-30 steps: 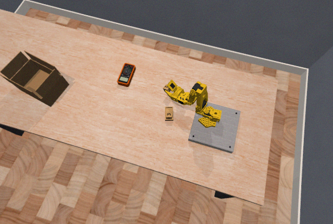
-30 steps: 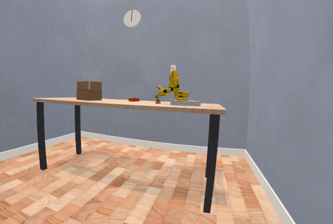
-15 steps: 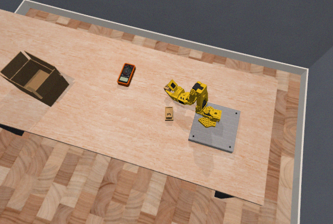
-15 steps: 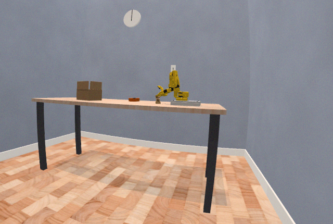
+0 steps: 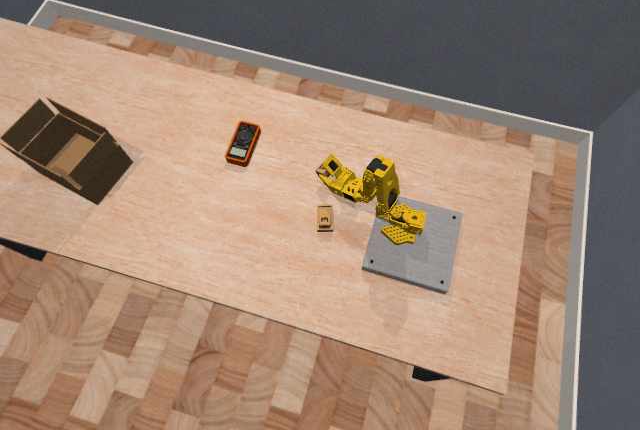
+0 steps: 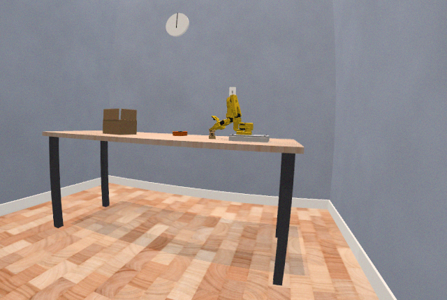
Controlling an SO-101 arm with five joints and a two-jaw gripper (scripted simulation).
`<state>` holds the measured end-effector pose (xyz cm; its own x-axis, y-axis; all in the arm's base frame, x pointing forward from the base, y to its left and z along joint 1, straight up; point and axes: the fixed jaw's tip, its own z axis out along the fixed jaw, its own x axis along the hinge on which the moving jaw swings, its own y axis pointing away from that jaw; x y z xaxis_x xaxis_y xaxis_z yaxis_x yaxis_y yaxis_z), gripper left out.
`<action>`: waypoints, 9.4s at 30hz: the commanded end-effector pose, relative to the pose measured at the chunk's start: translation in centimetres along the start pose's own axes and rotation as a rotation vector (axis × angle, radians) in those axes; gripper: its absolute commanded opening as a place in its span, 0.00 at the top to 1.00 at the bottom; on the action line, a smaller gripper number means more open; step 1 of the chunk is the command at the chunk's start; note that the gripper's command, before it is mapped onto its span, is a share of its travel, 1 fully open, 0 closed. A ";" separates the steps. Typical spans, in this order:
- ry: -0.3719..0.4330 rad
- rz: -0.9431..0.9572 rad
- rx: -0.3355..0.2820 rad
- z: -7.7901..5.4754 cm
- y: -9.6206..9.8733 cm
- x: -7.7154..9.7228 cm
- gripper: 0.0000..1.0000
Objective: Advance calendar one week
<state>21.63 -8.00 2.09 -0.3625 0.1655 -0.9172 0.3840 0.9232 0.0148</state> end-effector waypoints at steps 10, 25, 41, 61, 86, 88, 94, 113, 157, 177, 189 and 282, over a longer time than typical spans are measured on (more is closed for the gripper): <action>-0.016 -0.006 0.006 0.2 -0.2 0.1 1.00; -0.016 -0.006 0.006 0.4 -0.2 0.6 1.00; -0.016 -0.006 0.006 0.6 -0.2 1.1 1.00; -0.016 -0.006 0.006 0.9 -0.2 1.7 1.00; -0.016 -0.006 0.006 1.1 -0.2 2.4 1.00; -0.016 -0.006 0.006 1.1 -0.2 2.4 1.00; -0.016 -0.006 0.006 1.1 -0.2 2.4 0.99; -0.016 -0.006 0.006 1.1 -0.2 2.4 0.82; 0.016 0.501 0.000 -0.7 0.0 2.1 0.64; 0.032 0.662 0.009 -1.2 0.0 2.1 0.64; 0.032 0.662 0.009 -1.2 0.0 2.1 0.64; -0.084 0.828 -0.070 2.8 0.5 -7.2 0.65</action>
<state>25.00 -9.28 7.65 0.2236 0.7836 -0.5796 0.3121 0.5058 0.8042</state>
